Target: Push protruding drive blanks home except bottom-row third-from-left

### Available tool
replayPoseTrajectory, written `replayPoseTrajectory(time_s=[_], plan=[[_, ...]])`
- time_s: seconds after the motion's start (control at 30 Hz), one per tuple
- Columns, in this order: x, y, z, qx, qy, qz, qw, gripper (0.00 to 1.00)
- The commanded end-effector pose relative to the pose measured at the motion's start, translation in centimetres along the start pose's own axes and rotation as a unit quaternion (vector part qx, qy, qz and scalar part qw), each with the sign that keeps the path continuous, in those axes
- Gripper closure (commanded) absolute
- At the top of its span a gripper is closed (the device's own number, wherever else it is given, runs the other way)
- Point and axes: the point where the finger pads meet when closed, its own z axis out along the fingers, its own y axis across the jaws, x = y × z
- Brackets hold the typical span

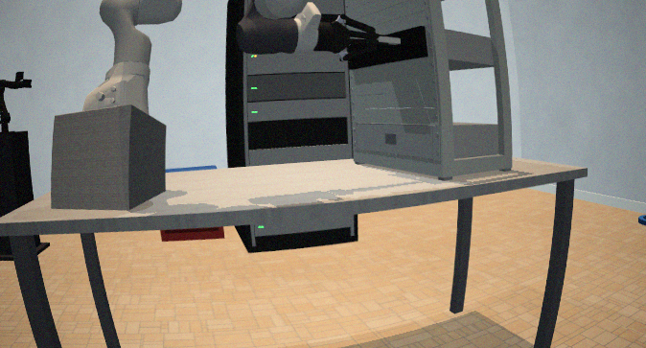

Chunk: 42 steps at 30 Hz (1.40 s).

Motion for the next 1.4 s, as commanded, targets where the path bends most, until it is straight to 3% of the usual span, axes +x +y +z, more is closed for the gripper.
replayPoseTrajectory(time_s=[0.0, 0.53, 1.37], plan=[[-0.1, 0.0, 0.0, 0.000, 0.001, 0.000, 1.000, 1.00], [-0.1, 0.0, 0.0, 0.000, 0.001, 0.000, 1.000, 1.00], [0.2, 0.2, 1.9, 0.000, 0.001, 0.000, 1.000, 1.00]])
